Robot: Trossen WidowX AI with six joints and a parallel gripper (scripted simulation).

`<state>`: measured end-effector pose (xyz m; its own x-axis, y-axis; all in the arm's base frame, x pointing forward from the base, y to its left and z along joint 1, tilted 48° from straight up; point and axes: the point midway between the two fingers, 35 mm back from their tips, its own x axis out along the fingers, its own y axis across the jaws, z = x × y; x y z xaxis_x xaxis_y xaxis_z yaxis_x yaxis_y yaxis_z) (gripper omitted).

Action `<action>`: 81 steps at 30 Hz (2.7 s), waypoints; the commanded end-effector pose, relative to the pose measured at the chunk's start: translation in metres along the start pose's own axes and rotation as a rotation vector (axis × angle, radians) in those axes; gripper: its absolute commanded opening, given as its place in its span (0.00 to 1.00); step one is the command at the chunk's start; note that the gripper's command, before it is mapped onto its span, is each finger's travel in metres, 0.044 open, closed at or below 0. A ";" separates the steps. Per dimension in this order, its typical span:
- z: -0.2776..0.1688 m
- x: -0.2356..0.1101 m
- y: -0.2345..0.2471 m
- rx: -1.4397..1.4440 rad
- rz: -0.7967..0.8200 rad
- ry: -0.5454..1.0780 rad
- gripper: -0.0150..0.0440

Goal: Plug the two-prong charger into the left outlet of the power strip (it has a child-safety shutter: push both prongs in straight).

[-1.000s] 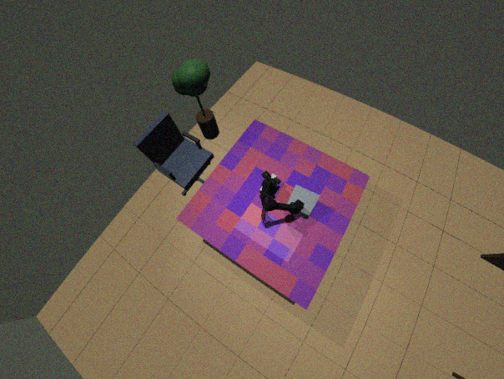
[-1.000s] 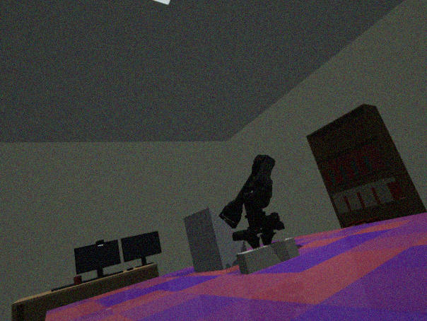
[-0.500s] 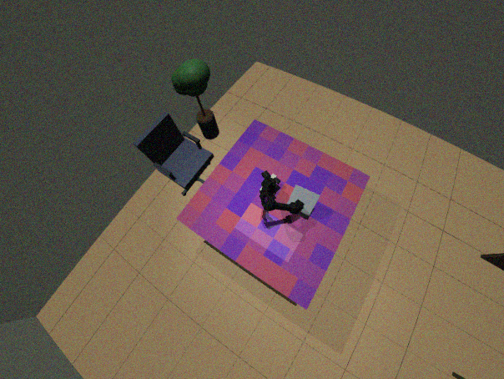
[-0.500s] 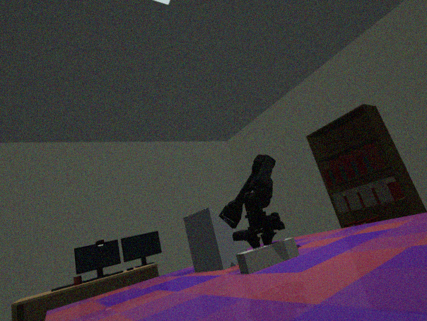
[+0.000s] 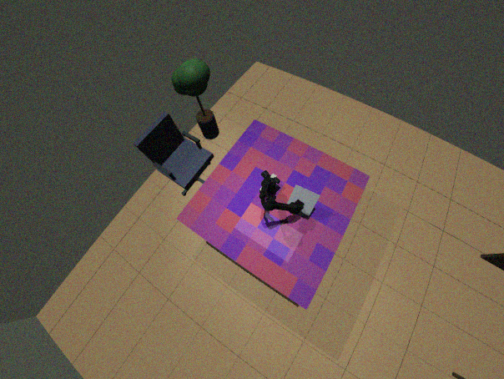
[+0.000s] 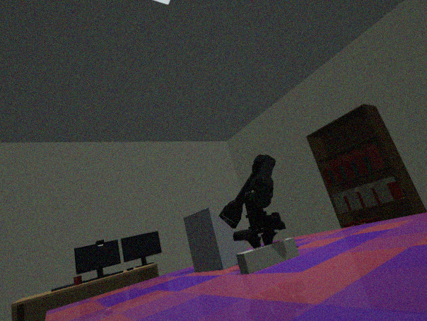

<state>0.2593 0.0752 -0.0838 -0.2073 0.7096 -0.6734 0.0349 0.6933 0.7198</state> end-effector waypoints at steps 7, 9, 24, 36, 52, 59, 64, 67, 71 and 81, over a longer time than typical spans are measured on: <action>0.004 -0.001 0.001 0.003 0.006 -0.004 0.25; 0.005 -0.001 0.001 0.003 0.006 -0.004 0.25; 0.008 -0.001 0.001 0.003 0.006 -0.004 0.25; 0.012 -0.001 0.001 0.003 0.006 -0.004 0.25; 0.019 -0.002 0.002 0.003 0.006 -0.004 0.25; 0.022 -0.002 0.002 0.003 0.006 -0.004 0.25; 0.024 -0.002 0.002 0.002 0.006 -0.004 0.25; 0.025 -0.002 0.002 0.002 0.006 -0.004 0.25; 0.026 -0.001 0.002 0.002 0.006 -0.004 0.25; 0.025 -0.001 0.002 0.002 0.006 -0.004 0.25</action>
<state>0.2726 0.0768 -0.0857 -0.2286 0.7142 -0.6615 0.0715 0.6900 0.7202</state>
